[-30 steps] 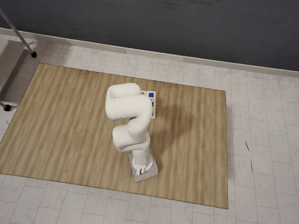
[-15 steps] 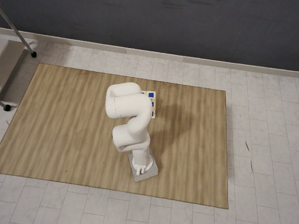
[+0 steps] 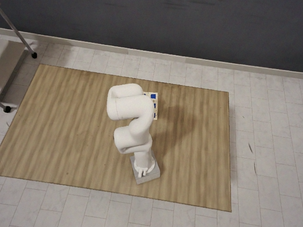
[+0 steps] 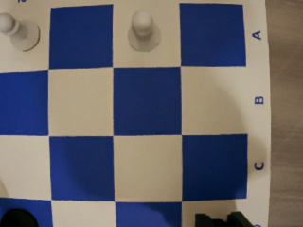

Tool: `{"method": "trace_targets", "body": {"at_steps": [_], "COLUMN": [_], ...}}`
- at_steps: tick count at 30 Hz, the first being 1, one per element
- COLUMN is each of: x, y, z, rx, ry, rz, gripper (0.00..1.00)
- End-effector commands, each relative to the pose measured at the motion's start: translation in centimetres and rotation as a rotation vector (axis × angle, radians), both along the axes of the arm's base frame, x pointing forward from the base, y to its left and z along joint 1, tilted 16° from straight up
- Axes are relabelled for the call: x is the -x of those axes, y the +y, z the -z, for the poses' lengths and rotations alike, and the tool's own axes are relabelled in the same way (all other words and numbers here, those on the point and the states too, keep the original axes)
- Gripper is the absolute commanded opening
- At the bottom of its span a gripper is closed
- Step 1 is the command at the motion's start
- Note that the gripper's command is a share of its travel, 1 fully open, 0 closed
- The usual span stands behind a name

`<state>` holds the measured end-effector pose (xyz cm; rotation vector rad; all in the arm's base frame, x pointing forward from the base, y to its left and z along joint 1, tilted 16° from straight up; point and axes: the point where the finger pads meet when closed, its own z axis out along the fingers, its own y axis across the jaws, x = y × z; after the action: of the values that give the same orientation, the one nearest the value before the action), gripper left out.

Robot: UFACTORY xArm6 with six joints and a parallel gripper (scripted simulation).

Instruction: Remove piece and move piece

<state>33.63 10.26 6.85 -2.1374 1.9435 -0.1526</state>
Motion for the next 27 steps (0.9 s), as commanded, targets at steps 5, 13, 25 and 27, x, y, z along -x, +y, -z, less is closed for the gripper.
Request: {"method": "trace_targets", "body": {"at_steps": [5,13,25,27], "x": [-0.1,-0.11,-0.16,-0.17], "y": [0.03,0.03,0.06,0.06], "z": [-0.1,-0.06,0.15,0.19], "rx": [-0.001,-0.001,-0.001,-0.001], "ry": [-0.003,-0.003,-0.003,-0.003], "rz": [0.0,0.0,0.0,0.0], "gripper": [0.0,0.0,0.0,0.0]}}
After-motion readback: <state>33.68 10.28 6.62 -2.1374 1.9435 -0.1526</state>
